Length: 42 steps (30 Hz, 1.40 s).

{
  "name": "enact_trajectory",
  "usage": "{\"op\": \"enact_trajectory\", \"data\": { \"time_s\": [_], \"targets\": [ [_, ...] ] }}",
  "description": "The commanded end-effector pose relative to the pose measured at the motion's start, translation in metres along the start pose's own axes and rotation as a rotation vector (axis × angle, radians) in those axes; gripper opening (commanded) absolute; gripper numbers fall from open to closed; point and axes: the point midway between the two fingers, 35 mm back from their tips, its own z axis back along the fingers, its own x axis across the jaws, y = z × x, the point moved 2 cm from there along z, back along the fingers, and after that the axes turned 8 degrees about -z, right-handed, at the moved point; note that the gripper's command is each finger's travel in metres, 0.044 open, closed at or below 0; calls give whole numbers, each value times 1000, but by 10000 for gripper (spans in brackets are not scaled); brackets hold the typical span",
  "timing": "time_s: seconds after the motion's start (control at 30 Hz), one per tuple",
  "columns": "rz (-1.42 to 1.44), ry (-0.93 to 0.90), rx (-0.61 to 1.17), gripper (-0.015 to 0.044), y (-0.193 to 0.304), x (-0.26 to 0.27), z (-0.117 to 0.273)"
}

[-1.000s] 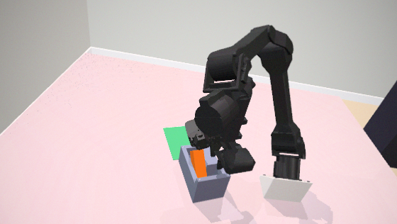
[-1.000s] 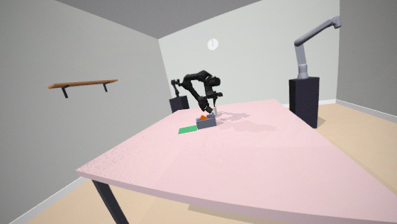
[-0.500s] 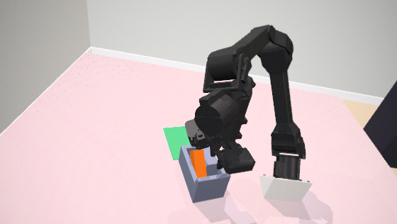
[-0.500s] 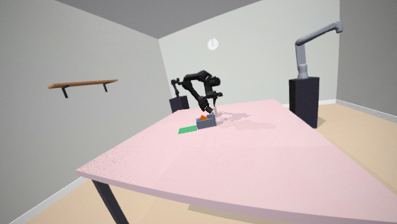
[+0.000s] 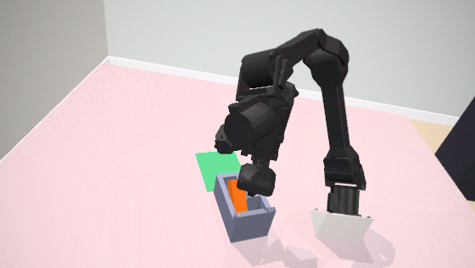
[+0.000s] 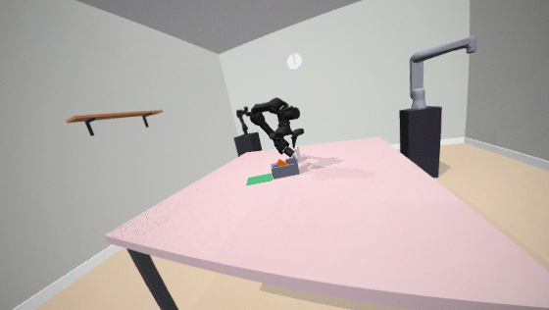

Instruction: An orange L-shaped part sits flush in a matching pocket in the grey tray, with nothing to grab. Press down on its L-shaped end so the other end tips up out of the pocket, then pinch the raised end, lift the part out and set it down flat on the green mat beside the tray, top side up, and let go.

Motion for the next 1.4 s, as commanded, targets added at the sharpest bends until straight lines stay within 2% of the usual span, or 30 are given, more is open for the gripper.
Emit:
{"op": "enact_trajectory", "data": {
  "time_s": [0.0, 0.13, 0.2, 0.67, 0.93, 1.37],
  "targets": [
    [-588, 10, 2, 280, -22, -23, 0],
    [-1000, 16, -1, 280, -35, -39, 0],
    [-1070, 17, -2, 280, -37, -42, 0],
    [-1070, 17, -2, 280, -37, -42, -1],
    [-1071, 17, -3, 280, -37, -42, -30],
    [-1071, 17, -3, 280, -38, -42, -44]
  ]
}}
